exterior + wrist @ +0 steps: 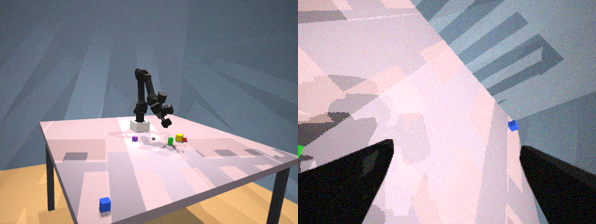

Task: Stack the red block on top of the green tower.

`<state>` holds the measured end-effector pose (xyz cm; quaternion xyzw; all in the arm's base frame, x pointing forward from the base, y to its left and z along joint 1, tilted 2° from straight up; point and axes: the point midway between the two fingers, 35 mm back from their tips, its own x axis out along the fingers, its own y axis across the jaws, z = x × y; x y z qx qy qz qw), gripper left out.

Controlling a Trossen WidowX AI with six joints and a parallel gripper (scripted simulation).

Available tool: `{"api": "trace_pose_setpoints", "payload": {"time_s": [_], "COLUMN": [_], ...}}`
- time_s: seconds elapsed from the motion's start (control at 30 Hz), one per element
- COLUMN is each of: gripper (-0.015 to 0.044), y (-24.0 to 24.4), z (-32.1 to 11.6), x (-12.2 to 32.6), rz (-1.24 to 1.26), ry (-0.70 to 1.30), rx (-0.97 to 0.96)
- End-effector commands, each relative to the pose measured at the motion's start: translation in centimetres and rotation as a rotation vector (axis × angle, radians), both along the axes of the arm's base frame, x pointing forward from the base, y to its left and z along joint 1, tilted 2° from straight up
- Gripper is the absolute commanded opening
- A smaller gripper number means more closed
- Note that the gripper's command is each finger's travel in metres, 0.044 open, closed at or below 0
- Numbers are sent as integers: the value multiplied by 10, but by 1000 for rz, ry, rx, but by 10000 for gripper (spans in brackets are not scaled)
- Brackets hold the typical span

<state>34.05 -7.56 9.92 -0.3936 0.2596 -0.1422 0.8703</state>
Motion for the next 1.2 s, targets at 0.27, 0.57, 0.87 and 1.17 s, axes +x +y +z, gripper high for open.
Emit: {"api": "trace_pose_setpoints", "payload": {"time_s": [0.27,0.57,0.87,1.17], "gripper": [440,440,440,440], "y": [30,69,108,146], "z": [-18,-38,-50,-56], "x": [31,52,59,53], "rz": [70,119,126,92], "ry": [144,339,538,743], "rx": [122,264,387,487]}}
